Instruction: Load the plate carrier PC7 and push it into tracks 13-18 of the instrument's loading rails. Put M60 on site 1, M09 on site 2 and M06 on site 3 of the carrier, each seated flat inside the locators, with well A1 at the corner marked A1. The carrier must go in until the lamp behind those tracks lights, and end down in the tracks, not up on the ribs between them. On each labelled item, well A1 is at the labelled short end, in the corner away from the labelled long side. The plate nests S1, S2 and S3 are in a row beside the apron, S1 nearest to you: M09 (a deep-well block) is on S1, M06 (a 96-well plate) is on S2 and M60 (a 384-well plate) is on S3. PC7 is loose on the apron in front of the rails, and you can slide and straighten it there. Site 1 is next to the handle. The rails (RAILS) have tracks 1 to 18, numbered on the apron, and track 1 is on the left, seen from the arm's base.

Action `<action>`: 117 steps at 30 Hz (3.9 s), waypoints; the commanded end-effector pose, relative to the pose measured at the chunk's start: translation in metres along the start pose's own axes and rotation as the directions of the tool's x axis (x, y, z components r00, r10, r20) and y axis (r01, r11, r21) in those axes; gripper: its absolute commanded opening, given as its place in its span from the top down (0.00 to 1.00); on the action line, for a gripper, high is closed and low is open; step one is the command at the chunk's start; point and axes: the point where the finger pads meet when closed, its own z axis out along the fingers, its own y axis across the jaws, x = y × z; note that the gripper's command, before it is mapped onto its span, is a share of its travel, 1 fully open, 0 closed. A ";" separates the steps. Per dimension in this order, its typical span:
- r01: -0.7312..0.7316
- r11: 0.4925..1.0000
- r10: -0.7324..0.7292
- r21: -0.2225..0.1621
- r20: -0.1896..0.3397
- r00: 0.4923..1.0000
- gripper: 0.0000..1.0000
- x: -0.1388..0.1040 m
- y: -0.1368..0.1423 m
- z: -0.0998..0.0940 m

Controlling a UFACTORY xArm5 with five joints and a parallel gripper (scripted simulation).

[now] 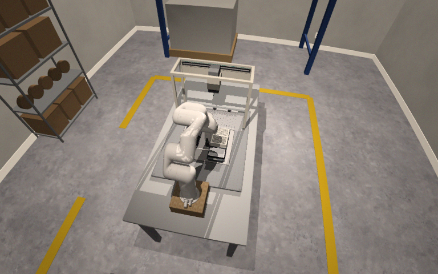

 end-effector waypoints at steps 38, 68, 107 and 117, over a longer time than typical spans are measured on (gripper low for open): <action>0.000 1.000 0.000 -0.004 -0.010 1.000 0.00 -0.018 0.002 -0.001; 0.000 1.000 0.000 -0.004 -0.009 1.000 0.00 -0.032 0.002 -0.001; 0.000 1.000 0.000 -0.004 -0.010 1.000 0.00 -0.022 0.002 -0.001; 0.000 1.000 0.000 -0.004 -0.010 1.000 0.00 -0.022 0.002 -0.006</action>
